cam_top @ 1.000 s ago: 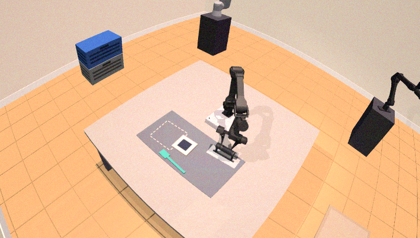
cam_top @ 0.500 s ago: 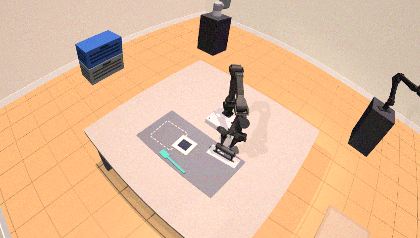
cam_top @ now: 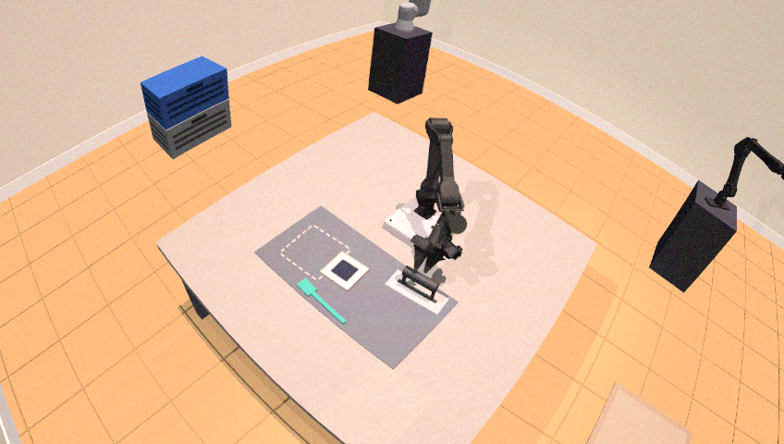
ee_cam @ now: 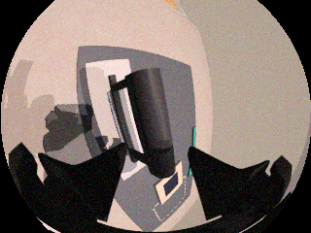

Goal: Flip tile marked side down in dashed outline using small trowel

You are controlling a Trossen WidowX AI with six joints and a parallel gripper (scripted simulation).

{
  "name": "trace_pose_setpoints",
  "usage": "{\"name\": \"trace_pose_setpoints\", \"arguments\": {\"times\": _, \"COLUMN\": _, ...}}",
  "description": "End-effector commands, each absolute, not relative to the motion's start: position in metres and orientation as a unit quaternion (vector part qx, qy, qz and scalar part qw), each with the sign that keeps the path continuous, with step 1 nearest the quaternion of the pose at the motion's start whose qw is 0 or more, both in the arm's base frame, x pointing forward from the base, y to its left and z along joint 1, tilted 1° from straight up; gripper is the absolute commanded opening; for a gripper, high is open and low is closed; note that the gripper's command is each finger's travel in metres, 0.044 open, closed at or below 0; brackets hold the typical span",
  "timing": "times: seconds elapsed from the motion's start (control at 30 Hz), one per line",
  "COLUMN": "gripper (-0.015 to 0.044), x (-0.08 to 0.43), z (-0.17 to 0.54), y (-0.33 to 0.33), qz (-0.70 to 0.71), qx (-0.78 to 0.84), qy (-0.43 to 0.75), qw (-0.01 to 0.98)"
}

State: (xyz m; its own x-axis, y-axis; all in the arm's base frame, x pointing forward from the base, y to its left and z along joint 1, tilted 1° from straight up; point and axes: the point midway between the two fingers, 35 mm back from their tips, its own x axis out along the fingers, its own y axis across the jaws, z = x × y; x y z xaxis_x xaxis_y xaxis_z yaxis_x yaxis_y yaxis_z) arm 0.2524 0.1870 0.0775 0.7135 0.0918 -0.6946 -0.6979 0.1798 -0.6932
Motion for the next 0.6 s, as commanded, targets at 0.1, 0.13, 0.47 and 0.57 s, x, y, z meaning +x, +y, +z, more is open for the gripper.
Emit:
{"name": "trace_pose_setpoints", "arguments": {"times": 0.1, "gripper": 0.0300, "x": 0.2470, "z": 0.0765, "y": 0.1814, "qz": 0.281, "qx": -0.656, "qy": 0.210, "qw": 0.668}}
{"name": "trace_pose_setpoints", "arguments": {"times": 0.13, "gripper": 0.0300, "x": 0.2462, "z": 0.0761, "y": 0.1804, "qz": 0.282, "qx": -0.667, "qy": 0.203, "qw": 0.659}}
{"name": "trace_pose_setpoints", "arguments": {"times": 0.47, "gripper": 0.0300, "x": 0.2494, "z": 0.0723, "y": 0.1800, "qz": 0.283, "qx": -0.683, "qy": 0.193, "qw": 0.645}}
{"name": "trace_pose_setpoints", "arguments": {"times": 0.57, "gripper": 0.0300, "x": 0.2533, "z": 0.0694, "y": 0.1807, "qz": 0.283, "qx": -0.682, "qy": 0.194, "qw": 0.645}}
